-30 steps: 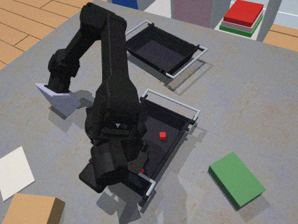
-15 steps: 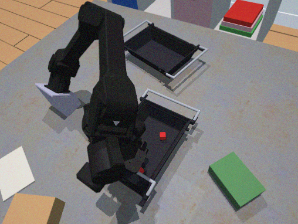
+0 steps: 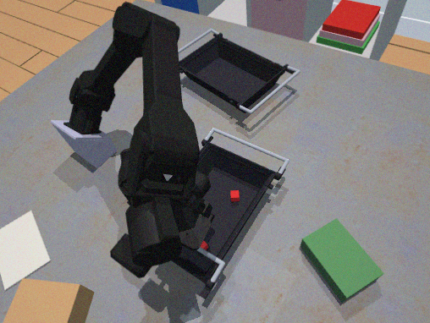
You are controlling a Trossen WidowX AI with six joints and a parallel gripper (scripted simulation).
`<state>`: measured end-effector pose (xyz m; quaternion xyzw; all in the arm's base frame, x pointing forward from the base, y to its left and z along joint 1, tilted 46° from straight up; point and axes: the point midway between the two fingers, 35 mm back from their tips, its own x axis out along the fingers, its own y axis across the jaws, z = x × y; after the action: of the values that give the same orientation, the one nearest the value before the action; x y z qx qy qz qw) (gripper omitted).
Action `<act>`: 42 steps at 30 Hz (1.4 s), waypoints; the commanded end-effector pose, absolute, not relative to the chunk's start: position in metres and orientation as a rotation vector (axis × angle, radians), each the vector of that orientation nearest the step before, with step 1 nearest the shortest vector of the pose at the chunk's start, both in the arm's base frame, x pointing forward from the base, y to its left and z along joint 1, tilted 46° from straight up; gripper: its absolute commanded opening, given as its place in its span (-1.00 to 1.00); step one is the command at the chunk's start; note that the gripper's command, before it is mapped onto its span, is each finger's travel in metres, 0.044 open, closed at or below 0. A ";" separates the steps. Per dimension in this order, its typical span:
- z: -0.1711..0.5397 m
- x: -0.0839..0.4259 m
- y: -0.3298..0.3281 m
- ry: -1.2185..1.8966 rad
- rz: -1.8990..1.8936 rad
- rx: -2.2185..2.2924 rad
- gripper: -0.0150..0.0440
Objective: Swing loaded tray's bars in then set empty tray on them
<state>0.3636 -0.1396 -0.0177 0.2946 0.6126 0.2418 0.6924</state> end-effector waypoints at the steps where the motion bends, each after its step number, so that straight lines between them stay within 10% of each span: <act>1: -0.014 0.363 -0.144 1.369 0.539 0.660 -0.21; 25: 0.179 0.427 0.033 1.367 0.550 0.661 -0.21; 42: 0.161 0.432 0.053 1.366 0.551 0.662 -0.21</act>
<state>0.4322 0.0439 0.1683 0.2950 0.6087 0.2458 0.6943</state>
